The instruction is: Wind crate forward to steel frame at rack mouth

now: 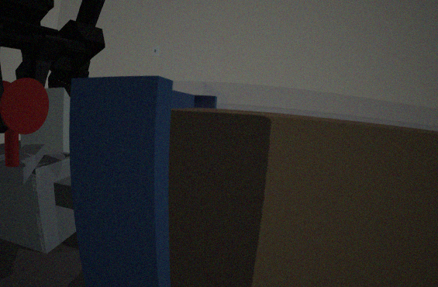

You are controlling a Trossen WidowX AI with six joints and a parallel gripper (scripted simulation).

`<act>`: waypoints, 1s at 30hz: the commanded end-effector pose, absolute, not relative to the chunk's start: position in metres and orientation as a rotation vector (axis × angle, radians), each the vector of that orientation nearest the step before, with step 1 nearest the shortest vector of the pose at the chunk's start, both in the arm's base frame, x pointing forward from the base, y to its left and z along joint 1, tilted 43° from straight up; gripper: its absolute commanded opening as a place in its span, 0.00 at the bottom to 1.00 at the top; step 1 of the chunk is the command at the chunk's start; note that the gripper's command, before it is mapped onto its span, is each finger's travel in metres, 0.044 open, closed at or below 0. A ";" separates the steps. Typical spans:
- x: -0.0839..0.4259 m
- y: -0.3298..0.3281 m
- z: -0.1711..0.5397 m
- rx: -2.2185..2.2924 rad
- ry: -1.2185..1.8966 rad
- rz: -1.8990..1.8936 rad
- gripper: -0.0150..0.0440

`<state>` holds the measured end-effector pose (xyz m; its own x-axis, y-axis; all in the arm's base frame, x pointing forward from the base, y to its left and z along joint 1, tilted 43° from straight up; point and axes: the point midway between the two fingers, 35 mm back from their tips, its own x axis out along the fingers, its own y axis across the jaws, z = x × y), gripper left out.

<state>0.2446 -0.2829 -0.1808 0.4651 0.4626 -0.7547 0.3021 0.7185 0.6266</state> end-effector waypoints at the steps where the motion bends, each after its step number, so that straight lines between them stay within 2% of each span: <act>1: 0.259 -0.273 -0.172 0.813 1.095 0.142 0.25; 30: 0.277 -0.253 -0.153 0.815 1.094 0.144 0.25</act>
